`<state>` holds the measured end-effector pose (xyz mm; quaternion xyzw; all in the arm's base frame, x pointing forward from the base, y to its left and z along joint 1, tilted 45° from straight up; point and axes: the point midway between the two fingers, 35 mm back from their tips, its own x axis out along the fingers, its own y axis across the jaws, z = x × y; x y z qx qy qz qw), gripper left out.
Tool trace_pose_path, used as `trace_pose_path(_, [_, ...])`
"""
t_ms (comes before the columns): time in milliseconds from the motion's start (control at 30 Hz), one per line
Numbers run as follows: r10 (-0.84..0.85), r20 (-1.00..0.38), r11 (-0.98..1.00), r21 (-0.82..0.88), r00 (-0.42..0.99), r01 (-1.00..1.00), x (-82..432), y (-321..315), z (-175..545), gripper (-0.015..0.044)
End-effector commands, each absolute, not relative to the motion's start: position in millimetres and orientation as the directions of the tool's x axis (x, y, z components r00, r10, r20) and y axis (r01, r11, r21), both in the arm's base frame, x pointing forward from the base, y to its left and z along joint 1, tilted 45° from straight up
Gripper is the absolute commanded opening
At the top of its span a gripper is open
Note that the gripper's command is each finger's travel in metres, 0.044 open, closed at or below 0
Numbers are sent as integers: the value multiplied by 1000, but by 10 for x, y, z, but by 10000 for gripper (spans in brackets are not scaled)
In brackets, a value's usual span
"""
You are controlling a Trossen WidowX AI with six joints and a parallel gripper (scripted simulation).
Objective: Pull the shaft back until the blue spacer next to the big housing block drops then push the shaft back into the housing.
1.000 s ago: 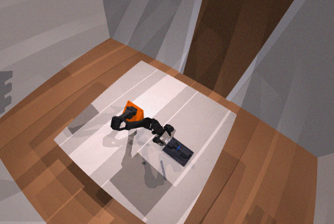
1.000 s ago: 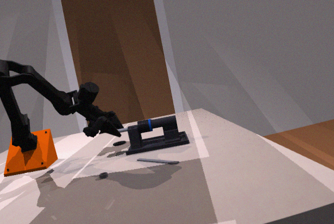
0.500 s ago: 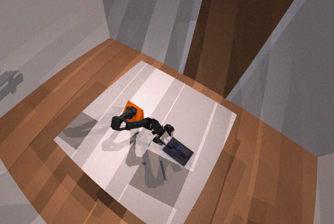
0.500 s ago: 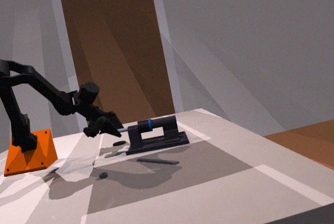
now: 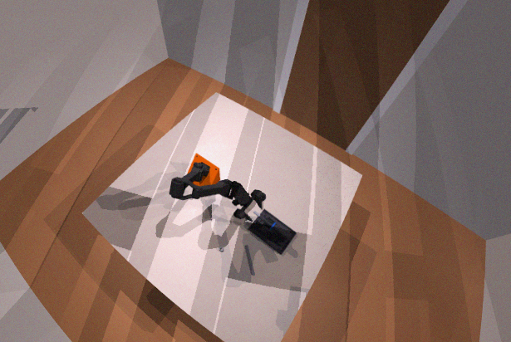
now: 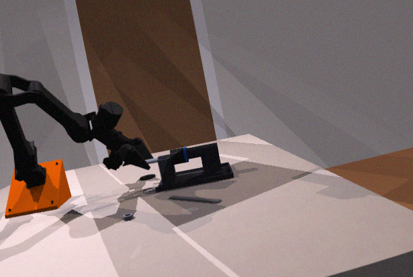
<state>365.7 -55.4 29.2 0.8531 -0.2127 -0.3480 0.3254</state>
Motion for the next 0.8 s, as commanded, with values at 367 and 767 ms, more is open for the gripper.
trace_pose_path(367, [-586, -455, -698, 704, 670, -132, 3745, -616, 246, 440])
trace_pose_path(767, [-586, -455, -698, 704, 670, -132, 3790, -658, 214, 440])
